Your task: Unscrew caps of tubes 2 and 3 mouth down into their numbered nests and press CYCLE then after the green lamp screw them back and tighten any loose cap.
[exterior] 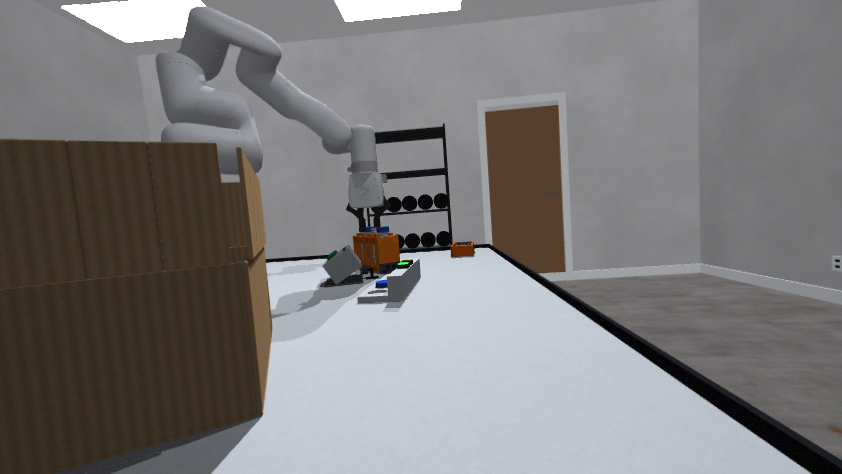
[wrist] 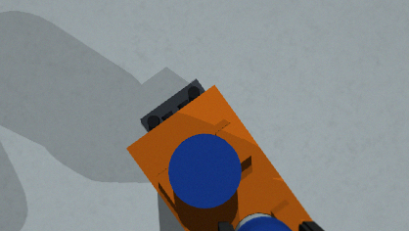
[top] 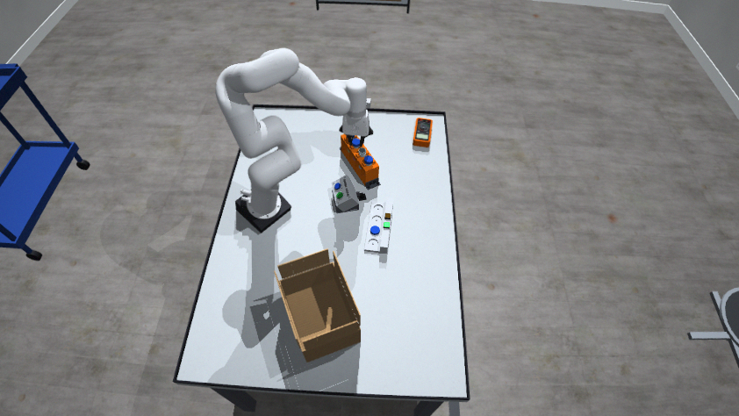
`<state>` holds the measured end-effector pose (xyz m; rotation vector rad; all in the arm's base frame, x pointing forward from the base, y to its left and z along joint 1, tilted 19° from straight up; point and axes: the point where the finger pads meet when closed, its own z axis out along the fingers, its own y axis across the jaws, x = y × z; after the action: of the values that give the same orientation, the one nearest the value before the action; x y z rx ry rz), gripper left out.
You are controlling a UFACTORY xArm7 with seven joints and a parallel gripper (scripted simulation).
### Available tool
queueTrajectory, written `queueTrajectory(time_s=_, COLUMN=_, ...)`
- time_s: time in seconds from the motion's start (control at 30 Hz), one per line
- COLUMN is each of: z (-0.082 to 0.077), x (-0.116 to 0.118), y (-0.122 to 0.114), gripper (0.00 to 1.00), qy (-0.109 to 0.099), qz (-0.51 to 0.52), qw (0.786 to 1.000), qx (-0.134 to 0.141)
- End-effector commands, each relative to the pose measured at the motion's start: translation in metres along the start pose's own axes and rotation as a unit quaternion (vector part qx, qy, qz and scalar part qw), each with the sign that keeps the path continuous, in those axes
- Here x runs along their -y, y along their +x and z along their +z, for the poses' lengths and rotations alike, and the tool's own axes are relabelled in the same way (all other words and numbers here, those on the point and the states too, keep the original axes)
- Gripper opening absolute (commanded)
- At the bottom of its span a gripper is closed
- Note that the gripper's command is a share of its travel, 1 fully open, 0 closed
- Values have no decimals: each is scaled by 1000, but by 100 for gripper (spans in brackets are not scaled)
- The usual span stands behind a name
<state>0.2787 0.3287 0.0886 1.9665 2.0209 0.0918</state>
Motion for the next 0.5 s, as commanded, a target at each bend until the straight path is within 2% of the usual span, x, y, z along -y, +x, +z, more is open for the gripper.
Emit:
queueTrajectory(time_s=0.0, z=-1, x=-1, y=1, gripper=0, qy=-3, qz=73, qw=997, qx=4)
queueTrajectory(time_s=0.17, z=-1, x=-1, y=1, gripper=0, qy=-3, qz=83, qw=997, qx=4)
queueTrajectory(time_s=0.2, z=-1, x=-1, y=1, gripper=46, qy=-3, qz=83, qw=997, qx=4)
queueTrajectory(time_s=0.47, z=-1, x=-1, y=1, gripper=46, qy=-3, qz=83, qw=997, qx=4)
